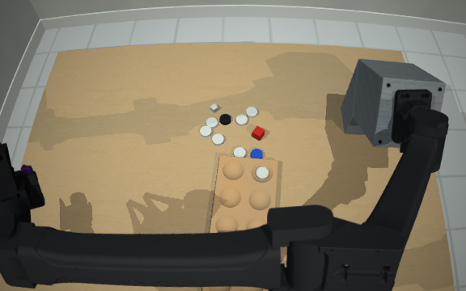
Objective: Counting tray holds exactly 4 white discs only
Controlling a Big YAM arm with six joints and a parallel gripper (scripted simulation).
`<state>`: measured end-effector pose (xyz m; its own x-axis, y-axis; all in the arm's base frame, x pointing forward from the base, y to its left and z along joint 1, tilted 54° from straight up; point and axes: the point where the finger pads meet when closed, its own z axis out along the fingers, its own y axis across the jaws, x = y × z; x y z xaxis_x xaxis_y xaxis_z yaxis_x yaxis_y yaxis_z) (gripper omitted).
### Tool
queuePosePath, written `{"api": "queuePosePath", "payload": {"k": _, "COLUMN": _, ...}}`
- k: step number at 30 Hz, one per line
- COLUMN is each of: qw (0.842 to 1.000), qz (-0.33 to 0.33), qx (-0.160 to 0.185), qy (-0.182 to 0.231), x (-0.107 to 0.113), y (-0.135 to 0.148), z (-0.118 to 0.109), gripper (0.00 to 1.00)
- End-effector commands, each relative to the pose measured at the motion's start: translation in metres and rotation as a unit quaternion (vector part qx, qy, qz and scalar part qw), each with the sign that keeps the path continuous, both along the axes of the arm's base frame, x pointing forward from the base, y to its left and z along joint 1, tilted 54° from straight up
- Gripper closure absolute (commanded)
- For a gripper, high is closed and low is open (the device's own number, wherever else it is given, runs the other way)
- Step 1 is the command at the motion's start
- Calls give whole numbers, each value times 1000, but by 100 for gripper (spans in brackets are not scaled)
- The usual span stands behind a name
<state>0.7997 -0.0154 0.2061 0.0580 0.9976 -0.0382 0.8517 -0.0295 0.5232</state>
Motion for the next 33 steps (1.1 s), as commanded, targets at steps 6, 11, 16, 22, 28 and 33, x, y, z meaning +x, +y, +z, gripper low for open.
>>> {"api": "queuePosePath", "payload": {"k": 6, "qw": 994, "qz": 78, "qx": -48, "qy": -62, "x": -9, "y": 4, "z": 59, "gripper": 55}}
{"api": "queuePosePath", "payload": {"k": 11, "qw": 985, "qz": 121, "qx": -81, "qy": -93, "x": -20, "y": 8, "z": 86, "gripper": 55}}
{"api": "queuePosePath", "payload": {"k": 16, "qw": 979, "qz": 143, "qx": -99, "qy": -110, "x": -27, "y": 11, "z": 100, "gripper": 55}}
{"api": "queuePosePath", "payload": {"k": 22, "qw": 971, "qz": 165, "qx": -120, "qy": -127, "x": -34, "y": 11, "z": 114, "gripper": 55}}
{"api": "queuePosePath", "payload": {"k": 28, "qw": 962, "qz": 186, "qx": -142, "qy": -144, "x": -43, "y": 12, "z": 129, "gripper": 55}}
{"api": "queuePosePath", "payload": {"k": 33, "qw": 951, "qz": 207, "qx": -166, "qy": -162, "x": -52, "y": 12, "z": 144, "gripper": 55}}
